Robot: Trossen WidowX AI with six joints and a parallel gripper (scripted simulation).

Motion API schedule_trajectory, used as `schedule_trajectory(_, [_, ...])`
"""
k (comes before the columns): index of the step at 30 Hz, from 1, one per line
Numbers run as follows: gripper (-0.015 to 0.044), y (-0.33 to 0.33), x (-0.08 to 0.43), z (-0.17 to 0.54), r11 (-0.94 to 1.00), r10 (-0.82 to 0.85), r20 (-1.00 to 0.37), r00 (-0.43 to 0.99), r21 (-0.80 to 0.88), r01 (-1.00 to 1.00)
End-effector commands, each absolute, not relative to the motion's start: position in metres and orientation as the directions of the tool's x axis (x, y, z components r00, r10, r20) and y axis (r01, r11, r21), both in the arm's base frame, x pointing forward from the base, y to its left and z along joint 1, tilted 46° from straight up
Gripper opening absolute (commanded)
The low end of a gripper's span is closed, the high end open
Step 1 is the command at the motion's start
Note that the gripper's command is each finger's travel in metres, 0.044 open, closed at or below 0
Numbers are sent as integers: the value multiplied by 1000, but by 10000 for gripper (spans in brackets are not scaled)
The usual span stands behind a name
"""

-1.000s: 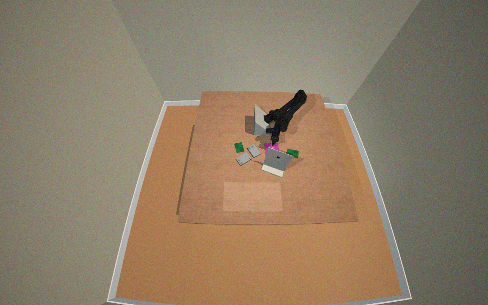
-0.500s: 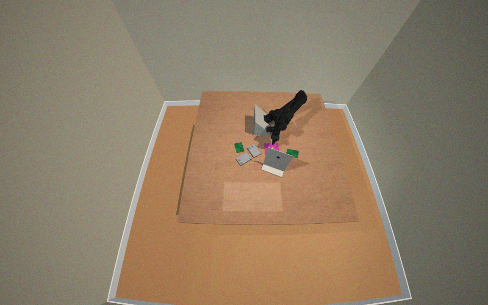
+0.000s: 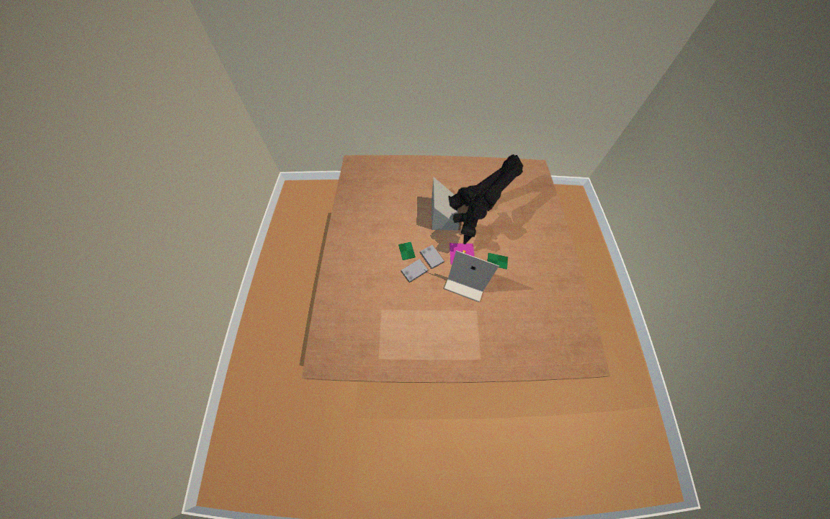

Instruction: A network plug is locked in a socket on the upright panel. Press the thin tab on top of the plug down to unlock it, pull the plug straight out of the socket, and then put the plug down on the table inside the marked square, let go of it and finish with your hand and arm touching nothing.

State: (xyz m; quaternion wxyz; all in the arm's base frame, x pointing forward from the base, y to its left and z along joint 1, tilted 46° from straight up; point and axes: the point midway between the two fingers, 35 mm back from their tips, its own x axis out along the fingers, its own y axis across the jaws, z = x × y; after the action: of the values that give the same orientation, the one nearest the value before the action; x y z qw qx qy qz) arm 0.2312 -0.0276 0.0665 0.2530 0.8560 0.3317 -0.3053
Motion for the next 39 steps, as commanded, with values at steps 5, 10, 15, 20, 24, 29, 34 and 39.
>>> schedule_trajectory(5, [156,-35,232,76,-649,413,-684,602,243,721])
schedule_trajectory(10, [156,-39,230,81,-650,413,-682,603,243,720])
schedule_trajectory(15, [156,-43,229,86,-651,414,-680,605,243,719])
schedule_trajectory(20, [156,-47,227,90,-653,414,-678,607,244,717])
schedule_trajectory(24, [156,-50,226,94,-654,415,-676,609,244,716])
schedule_trajectory(29, [156,-52,225,94,-656,416,-683,600,232,719])
schedule_trajectory(34, [156,-62,225,104,-654,414,-686,598,232,719])
schedule_trajectory(39, [156,-72,225,113,-653,413,-687,597,233,720])
